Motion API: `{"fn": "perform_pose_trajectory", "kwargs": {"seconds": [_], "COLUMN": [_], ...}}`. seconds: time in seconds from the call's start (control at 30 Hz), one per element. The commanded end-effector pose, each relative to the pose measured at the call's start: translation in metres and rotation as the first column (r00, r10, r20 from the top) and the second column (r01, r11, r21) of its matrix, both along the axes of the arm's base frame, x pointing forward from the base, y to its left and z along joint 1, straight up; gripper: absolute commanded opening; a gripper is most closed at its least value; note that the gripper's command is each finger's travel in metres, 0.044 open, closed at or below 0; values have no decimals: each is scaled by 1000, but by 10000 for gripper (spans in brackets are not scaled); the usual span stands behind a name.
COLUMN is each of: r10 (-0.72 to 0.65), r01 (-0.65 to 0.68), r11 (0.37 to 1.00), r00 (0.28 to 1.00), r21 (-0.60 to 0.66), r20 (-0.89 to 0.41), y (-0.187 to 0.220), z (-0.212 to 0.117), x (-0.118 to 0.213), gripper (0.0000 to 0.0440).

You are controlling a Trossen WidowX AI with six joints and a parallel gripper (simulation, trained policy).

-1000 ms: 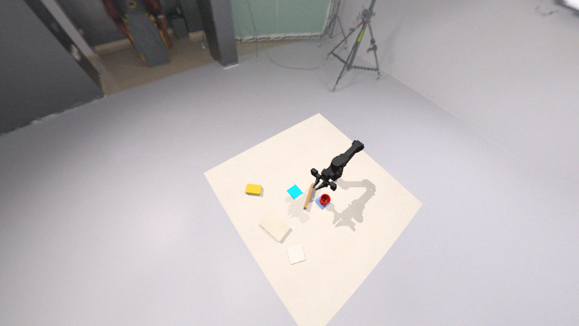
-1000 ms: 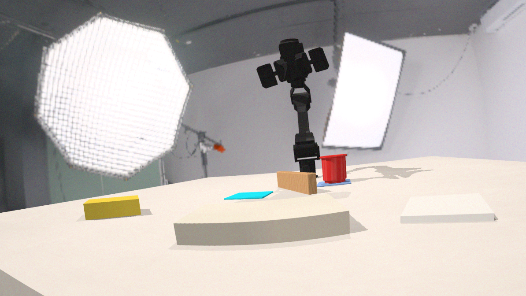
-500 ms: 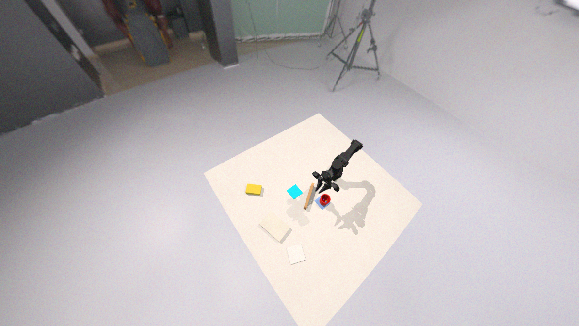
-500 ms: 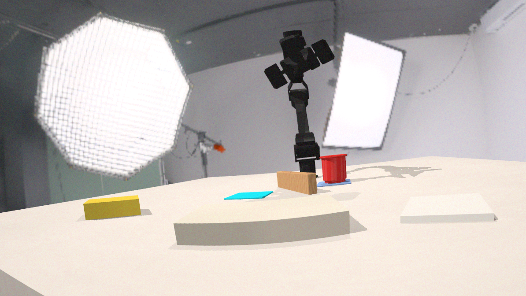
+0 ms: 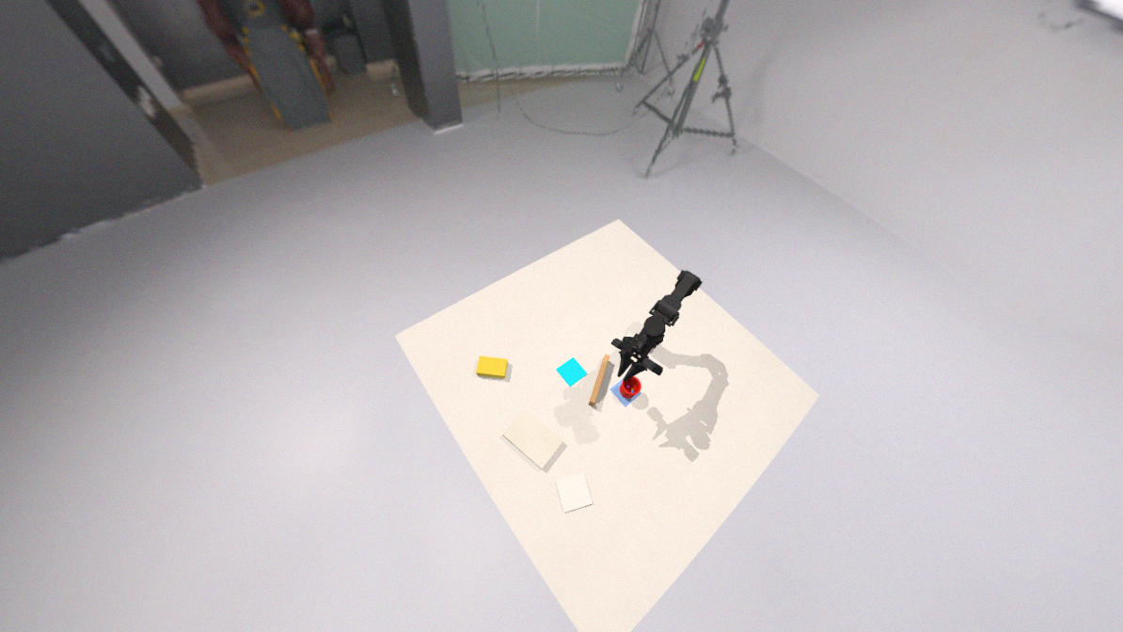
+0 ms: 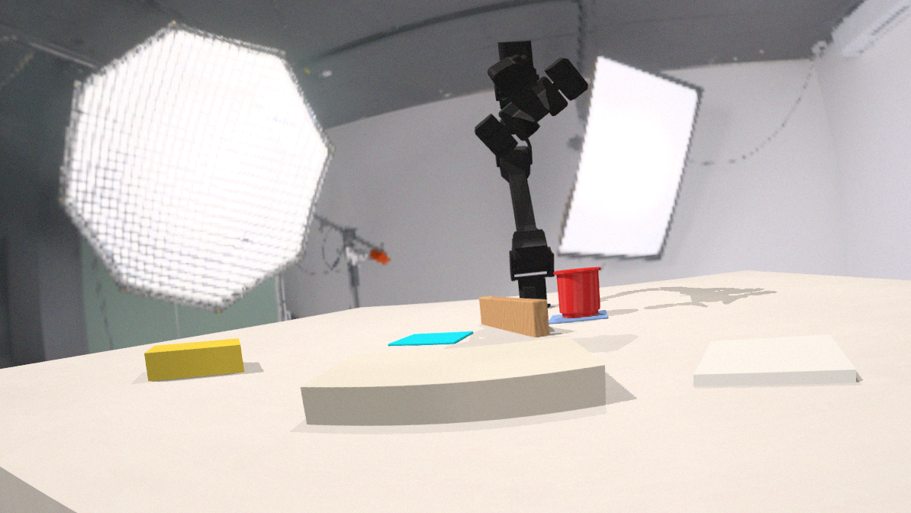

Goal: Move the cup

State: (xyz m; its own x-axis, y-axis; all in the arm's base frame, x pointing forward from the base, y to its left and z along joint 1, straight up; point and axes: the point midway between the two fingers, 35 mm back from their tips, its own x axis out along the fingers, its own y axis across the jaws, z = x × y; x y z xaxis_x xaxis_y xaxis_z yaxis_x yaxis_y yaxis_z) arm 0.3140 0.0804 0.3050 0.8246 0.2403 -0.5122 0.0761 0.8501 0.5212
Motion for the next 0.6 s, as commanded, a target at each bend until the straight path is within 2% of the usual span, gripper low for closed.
{"fn": "perform_pose_trajectory", "kwargs": {"seconds": [0.0, 0.57], "r10": [-5, -68], "r01": [6, 122], "r11": [999, 982], "r00": [999, 939], "r21": [33, 141], "r20": [-47, -336], "y": [5, 27], "z": [-1, -17], "x": [-1, -12], "gripper": [115, 118]}}
